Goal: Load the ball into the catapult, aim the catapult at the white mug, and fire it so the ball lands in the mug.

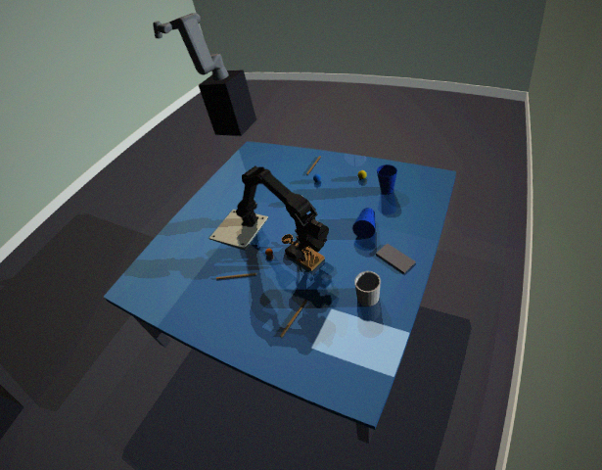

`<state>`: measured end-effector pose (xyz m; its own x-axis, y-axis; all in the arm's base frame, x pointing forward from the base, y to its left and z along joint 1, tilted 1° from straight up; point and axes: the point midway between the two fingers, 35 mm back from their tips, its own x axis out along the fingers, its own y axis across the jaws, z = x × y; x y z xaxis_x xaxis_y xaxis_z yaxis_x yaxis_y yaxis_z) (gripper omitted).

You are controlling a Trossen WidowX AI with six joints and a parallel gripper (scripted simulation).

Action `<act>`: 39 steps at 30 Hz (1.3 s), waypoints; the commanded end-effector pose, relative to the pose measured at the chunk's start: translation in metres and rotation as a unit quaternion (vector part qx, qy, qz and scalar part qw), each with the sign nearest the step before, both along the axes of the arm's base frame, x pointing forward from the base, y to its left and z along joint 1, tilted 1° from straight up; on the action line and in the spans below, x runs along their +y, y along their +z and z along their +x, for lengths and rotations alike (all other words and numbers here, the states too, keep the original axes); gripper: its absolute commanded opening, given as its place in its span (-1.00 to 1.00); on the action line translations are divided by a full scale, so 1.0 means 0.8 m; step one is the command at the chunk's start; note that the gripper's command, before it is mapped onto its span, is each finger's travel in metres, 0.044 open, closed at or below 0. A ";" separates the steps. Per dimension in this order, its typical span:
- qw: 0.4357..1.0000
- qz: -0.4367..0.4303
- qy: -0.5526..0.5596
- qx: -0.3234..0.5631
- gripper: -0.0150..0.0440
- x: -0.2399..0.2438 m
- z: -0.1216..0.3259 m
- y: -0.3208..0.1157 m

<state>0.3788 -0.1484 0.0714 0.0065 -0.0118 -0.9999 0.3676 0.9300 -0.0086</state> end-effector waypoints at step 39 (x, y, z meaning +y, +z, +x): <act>1.000 0.001 0.002 -0.003 1.00 0.001 -0.001 0.037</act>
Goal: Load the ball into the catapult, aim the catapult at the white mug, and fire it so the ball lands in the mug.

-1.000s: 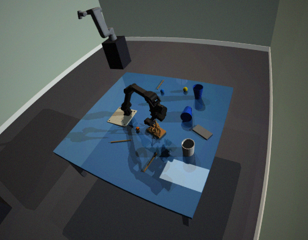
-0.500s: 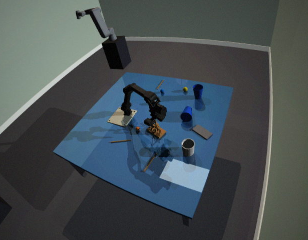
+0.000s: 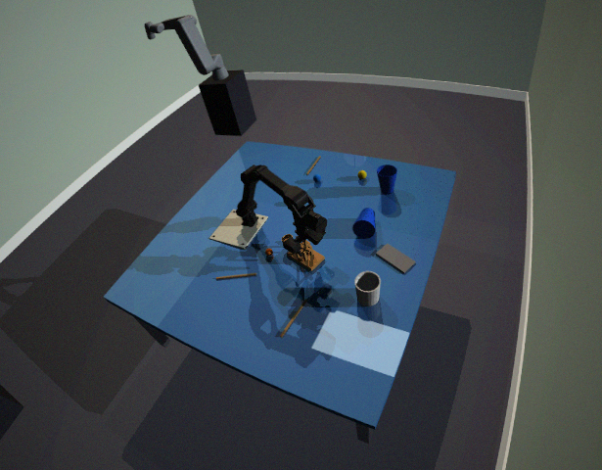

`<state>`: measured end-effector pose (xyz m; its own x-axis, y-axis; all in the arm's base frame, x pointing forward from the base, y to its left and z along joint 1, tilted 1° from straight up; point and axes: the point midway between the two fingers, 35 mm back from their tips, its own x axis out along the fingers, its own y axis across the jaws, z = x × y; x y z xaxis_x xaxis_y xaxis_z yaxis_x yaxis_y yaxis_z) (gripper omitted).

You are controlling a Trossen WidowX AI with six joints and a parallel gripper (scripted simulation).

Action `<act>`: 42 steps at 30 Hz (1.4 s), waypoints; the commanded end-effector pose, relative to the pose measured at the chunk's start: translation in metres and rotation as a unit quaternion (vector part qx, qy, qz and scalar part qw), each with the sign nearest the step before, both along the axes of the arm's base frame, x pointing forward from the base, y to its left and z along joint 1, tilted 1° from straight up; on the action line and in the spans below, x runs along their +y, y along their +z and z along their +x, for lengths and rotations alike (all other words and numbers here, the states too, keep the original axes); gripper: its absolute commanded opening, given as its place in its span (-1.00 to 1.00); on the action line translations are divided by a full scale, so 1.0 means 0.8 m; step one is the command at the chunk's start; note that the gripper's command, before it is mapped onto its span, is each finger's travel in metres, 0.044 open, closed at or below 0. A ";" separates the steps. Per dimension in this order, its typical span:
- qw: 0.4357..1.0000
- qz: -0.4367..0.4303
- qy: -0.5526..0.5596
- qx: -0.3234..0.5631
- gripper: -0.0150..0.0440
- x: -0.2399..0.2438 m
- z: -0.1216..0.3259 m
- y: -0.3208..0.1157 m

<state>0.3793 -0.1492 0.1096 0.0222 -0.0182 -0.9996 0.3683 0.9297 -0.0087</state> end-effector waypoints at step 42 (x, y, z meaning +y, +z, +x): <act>1.000 0.001 0.000 0.002 0.00 0.000 -0.001 -0.054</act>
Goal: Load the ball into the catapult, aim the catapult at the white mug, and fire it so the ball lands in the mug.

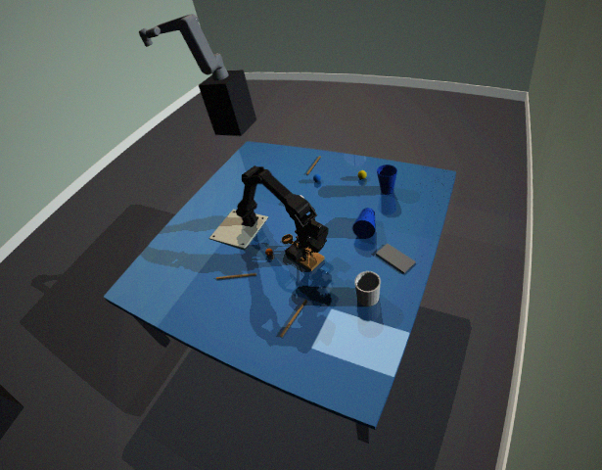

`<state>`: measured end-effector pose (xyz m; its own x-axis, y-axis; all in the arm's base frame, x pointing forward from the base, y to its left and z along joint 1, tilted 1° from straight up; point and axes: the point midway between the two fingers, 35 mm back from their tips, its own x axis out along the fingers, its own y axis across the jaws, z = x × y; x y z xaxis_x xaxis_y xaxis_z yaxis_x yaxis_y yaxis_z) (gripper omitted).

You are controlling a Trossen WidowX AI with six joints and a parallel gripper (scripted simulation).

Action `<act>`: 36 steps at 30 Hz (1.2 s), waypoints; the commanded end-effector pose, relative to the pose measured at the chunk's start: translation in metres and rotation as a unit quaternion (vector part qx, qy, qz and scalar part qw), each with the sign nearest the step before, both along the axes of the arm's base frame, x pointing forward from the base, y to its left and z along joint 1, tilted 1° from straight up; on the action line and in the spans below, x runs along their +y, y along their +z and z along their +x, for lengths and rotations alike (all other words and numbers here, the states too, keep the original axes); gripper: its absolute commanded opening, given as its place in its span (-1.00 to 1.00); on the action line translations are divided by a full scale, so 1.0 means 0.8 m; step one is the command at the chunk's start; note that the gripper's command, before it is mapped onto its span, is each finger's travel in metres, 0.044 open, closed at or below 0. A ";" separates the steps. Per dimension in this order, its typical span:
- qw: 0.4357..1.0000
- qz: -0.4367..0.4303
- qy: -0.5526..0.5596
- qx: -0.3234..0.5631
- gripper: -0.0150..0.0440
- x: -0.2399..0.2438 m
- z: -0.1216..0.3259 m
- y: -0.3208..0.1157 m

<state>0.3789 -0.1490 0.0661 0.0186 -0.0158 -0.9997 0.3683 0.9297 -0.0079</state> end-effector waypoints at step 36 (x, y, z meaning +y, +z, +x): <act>1.000 0.003 0.002 0.002 -0.49 0.001 0.001 0.021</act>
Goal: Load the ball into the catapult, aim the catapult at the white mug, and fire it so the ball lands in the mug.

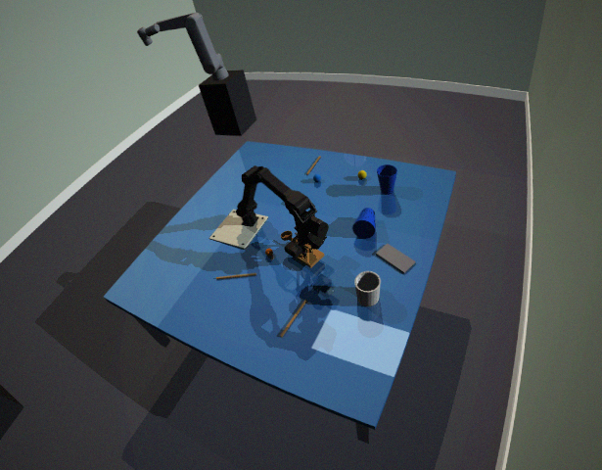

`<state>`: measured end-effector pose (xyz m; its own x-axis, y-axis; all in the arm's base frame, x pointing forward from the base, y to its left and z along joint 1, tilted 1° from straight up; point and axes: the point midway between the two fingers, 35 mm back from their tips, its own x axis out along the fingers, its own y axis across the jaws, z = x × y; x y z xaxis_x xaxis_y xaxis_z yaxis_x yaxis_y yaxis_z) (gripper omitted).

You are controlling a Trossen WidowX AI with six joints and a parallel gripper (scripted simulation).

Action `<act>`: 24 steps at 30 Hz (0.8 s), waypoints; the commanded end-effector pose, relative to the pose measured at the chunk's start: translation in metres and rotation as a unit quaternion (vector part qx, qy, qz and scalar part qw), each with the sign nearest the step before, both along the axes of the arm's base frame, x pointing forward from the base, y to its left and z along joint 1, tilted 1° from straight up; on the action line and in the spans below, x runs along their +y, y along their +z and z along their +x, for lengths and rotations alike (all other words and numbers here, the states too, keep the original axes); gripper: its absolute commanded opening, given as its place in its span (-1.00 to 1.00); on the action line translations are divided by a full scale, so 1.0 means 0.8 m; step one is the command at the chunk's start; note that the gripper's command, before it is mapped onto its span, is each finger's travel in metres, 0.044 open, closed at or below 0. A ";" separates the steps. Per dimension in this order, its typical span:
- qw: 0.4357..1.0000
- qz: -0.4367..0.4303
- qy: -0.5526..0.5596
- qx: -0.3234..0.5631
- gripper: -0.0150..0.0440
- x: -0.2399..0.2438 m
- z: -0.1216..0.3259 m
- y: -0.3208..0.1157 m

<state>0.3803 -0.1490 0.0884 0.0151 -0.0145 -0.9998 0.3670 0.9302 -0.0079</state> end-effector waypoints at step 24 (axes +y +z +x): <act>1.000 0.000 0.000 0.000 0.04 0.000 0.000 -0.024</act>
